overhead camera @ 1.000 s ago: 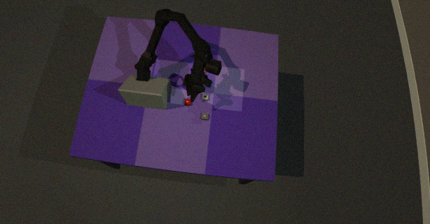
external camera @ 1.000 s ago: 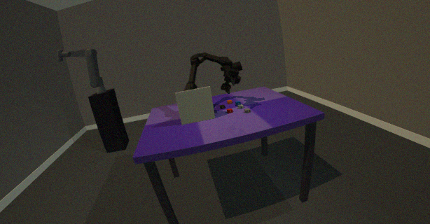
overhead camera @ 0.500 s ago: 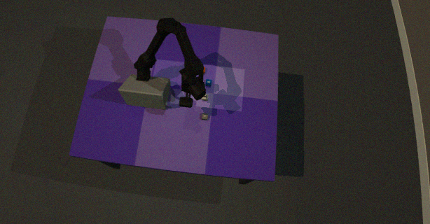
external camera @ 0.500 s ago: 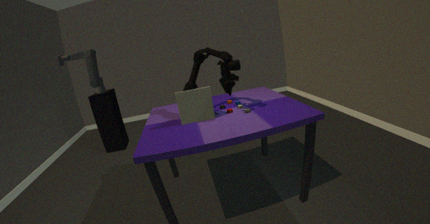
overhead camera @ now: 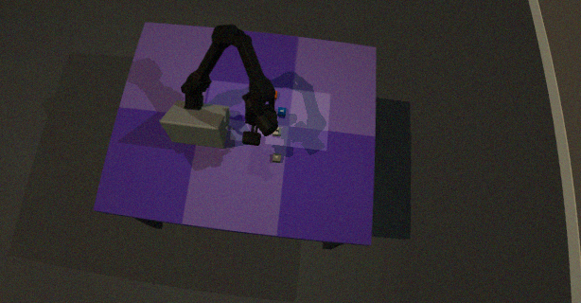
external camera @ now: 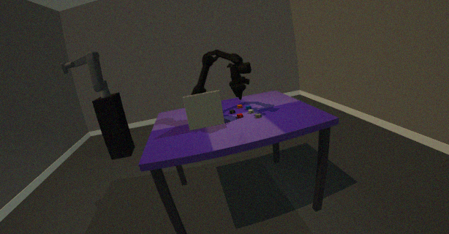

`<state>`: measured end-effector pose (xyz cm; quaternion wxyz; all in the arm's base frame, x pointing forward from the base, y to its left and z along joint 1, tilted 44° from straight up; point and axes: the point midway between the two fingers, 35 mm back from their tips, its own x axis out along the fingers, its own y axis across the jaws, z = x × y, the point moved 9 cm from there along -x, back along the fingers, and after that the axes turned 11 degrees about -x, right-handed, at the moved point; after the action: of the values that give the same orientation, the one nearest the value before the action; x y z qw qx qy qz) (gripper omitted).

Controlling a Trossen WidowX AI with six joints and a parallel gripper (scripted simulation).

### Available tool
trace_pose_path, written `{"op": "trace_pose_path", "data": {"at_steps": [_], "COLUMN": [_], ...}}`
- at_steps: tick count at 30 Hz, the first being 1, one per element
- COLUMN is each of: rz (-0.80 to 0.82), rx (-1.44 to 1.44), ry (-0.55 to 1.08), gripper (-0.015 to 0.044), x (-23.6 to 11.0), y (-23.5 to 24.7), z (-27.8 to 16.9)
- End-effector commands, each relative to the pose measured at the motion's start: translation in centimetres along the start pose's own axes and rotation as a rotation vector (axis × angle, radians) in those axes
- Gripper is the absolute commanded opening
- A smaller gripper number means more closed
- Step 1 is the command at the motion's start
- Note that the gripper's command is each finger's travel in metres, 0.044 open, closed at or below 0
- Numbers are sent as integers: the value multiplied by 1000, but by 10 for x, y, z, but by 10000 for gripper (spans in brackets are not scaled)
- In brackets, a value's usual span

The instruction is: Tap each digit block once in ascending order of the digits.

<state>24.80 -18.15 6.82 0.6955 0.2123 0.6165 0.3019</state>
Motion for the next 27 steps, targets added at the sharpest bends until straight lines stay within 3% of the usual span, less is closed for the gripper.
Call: {"op": "trace_pose_path", "data": {"at_steps": [1,5,14,27], "rz": [4,3,10,11], "rx": [-5,-4,-2,-2], "ry": [-4,-3,-3,-3], "gripper": [400,400,400,400], "x": [0,-1,-1,0], "y": [0,9,120,122], "z": [0,2,-1,-2]}}
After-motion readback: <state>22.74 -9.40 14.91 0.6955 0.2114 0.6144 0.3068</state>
